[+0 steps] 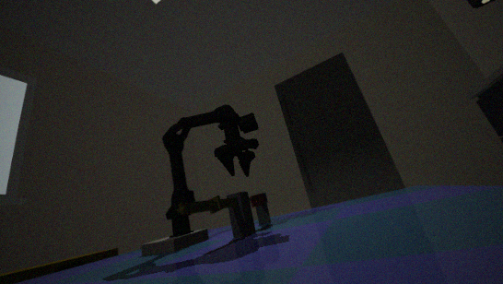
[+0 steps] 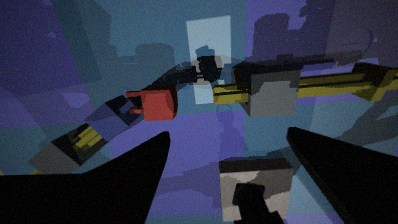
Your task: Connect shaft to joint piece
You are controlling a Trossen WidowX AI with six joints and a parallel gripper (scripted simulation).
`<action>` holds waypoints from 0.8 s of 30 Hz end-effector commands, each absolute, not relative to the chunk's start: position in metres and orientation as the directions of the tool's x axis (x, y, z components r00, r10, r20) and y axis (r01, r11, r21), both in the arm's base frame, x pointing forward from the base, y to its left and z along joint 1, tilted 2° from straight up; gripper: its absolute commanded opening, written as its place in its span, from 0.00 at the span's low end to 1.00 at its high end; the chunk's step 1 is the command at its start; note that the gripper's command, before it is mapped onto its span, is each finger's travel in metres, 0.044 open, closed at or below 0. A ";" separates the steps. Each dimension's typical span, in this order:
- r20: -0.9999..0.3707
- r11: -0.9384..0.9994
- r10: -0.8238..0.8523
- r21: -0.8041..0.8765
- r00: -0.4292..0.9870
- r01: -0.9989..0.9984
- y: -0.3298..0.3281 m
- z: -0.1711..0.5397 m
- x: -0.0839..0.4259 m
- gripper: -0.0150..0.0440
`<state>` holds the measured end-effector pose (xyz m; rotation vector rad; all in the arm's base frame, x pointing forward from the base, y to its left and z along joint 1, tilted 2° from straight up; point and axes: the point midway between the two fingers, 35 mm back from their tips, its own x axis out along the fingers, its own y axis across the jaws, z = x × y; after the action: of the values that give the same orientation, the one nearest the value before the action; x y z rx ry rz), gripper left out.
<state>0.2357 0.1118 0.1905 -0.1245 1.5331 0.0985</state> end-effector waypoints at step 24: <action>-0.999 0.782 0.028 0.040 0.029 0.621 0.108 0.179 0.236 1.00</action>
<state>0.2370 0.1084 0.1812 0.4794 1.4960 -0.4320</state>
